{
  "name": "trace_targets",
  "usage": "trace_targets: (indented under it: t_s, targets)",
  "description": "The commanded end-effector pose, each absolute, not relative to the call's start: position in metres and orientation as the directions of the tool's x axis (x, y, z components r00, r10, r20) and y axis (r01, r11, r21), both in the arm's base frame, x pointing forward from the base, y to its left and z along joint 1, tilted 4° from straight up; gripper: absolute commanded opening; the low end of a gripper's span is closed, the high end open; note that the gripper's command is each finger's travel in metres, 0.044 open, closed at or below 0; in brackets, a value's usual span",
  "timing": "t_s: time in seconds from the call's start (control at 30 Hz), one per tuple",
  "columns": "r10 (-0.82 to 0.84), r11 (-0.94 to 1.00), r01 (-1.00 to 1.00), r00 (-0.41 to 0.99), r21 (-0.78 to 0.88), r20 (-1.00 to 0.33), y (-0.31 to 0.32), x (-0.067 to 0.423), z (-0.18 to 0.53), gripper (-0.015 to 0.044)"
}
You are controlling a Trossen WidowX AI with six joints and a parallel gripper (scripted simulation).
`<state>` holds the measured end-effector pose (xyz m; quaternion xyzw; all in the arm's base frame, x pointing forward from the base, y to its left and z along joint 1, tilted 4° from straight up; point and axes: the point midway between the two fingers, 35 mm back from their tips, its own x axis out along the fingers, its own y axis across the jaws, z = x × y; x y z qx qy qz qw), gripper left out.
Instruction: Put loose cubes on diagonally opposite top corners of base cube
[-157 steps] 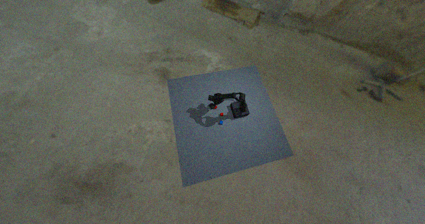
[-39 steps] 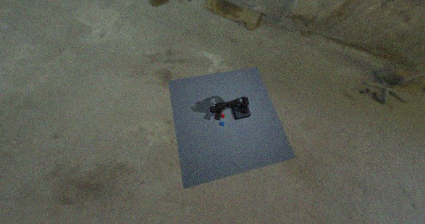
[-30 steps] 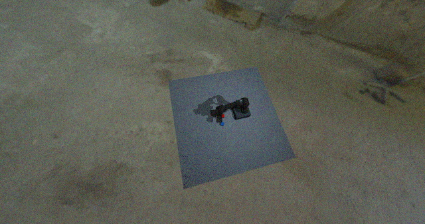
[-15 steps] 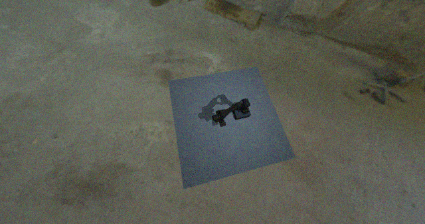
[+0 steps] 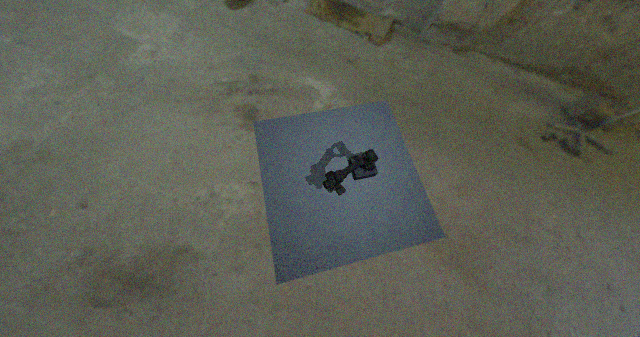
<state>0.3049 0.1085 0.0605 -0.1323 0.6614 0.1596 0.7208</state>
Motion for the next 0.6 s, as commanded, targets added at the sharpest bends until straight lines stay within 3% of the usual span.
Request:
trace_targets:
  t_s: [0.0,0.57]
  targets:
    - [0.052,0.907,-0.421,0.08,0.014,-0.995,0.11,0.305,0.061,0.0105]
    - [0.052,0.906,-0.423,0.079,0.014,-0.995,0.111,0.307,0.036,0.0105]
